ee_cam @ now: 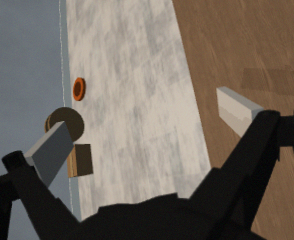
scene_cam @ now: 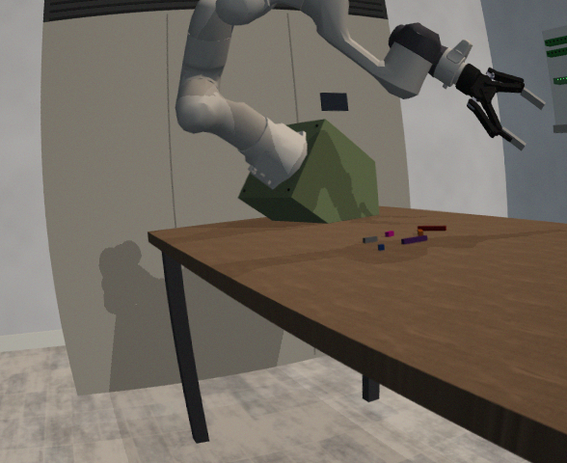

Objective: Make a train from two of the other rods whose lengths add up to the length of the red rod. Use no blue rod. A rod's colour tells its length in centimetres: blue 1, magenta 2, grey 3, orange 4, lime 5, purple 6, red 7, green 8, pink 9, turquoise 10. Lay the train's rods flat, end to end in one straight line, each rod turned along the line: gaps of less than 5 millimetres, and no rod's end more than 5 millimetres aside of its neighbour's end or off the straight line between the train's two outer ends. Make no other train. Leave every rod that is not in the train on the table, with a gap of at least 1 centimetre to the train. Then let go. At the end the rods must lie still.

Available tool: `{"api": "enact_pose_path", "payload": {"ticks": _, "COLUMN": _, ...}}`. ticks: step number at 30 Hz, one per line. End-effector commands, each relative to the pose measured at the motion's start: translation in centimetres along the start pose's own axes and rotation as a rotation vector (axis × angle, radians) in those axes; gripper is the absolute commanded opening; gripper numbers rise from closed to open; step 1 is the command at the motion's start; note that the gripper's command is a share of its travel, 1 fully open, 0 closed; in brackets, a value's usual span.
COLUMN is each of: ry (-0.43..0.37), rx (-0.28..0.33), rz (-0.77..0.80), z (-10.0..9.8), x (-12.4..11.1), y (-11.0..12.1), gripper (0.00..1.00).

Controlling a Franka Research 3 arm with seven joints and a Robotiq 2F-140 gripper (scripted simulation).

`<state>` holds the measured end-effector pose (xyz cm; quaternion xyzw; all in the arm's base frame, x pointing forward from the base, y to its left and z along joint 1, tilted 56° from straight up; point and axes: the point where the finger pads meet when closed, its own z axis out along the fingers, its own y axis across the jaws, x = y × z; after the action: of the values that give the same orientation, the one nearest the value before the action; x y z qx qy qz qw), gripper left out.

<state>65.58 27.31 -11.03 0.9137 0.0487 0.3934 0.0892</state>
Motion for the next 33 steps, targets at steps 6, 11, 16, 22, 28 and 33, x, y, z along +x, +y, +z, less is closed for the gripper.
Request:
{"api": "enact_pose_path", "payload": {"ticks": 6, "ry": 0.0, "rx": 0.0, "rz": 0.0, "z": 0.0, "x": 0.0, "y": 0.0, "gripper": 1.0}}
{"api": "enact_pose_path", "payload": {"ticks": 11, "ry": 0.0, "rx": 0.0, "rz": 0.0, "z": 0.0, "x": 0.0, "y": 0.0, "gripper": 1.0}}
{"api": "enact_pose_path", "payload": {"ticks": 16, "ry": 0.0, "rx": 0.0, "rz": 0.0, "z": 0.0, "x": 0.0, "y": 0.0, "gripper": 1.0}}
{"api": "enact_pose_path", "payload": {"ticks": 22, "ry": 0.001, "rx": -0.008, "rz": -0.025, "z": 0.0, "x": 0.1, "y": 0.3, "gripper": 1.0}}
{"api": "enact_pose_path", "payload": {"ticks": 28, "ry": 0.001, "rx": -0.04, "rz": -0.126, "z": -0.1, "x": 0.5, "y": 1.5, "gripper": 1.0}}
{"api": "enact_pose_path", "payload": {"ticks": 33, "ry": 0.0, "rx": -0.053, "rz": -0.167, "z": -0.2, "x": 0.6, "y": 2.1, "gripper": 1.0}}
